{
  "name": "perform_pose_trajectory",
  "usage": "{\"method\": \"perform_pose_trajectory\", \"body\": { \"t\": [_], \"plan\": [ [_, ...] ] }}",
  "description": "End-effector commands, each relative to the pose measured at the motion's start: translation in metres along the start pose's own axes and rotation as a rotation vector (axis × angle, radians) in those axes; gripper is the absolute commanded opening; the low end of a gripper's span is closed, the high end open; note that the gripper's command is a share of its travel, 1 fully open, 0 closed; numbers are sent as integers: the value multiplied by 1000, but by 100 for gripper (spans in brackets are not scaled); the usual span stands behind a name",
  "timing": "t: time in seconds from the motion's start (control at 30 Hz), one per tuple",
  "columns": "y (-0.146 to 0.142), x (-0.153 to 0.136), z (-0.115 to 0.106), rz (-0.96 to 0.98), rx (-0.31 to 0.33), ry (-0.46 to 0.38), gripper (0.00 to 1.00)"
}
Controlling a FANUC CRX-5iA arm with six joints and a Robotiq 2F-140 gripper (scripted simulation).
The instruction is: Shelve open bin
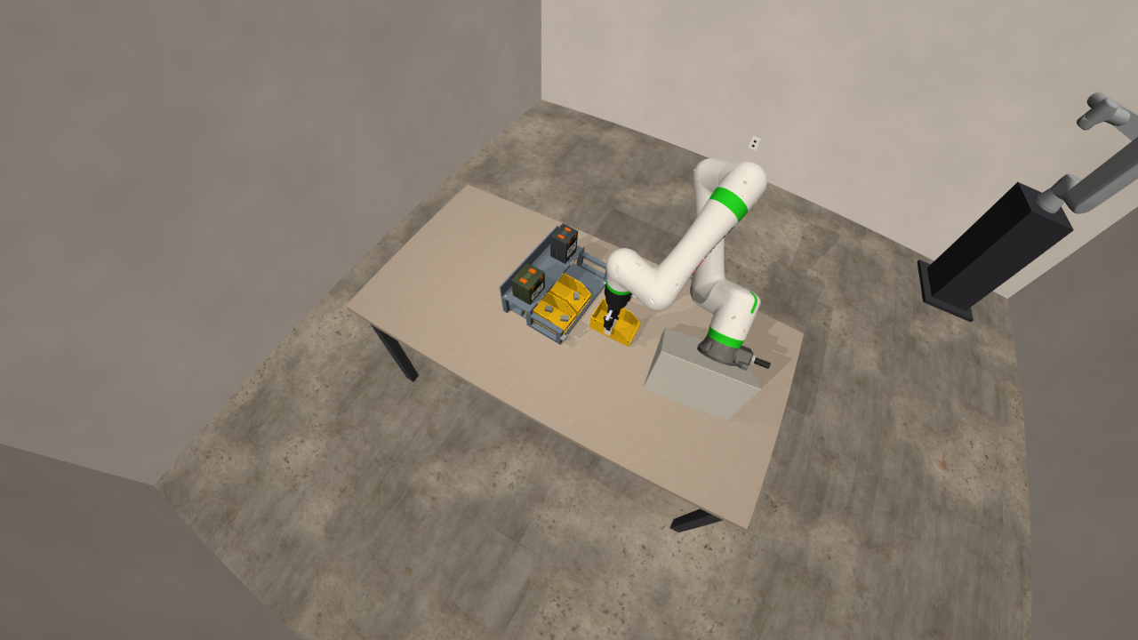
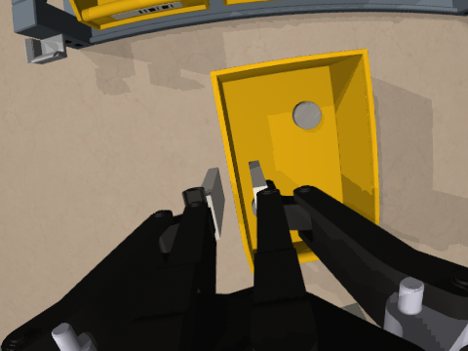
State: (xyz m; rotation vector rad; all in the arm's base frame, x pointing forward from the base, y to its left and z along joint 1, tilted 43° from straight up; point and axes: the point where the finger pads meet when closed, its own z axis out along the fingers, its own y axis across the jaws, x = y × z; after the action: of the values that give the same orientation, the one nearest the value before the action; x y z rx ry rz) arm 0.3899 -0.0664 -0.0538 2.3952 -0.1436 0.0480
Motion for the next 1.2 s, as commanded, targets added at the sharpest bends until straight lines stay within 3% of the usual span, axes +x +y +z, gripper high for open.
{"method": "perform_pose_trajectory", "body": {
  "t": [0.0, 0.7, 0.73, 1.17],
  "plan": [
    [0, 0, 0, 0, 0, 0, 15],
    [0, 0, 0, 0, 0, 0, 15],
    [0, 0, 0, 0, 0, 0, 0],
    [0, 0, 0, 0, 0, 0, 0]
  ]
}}
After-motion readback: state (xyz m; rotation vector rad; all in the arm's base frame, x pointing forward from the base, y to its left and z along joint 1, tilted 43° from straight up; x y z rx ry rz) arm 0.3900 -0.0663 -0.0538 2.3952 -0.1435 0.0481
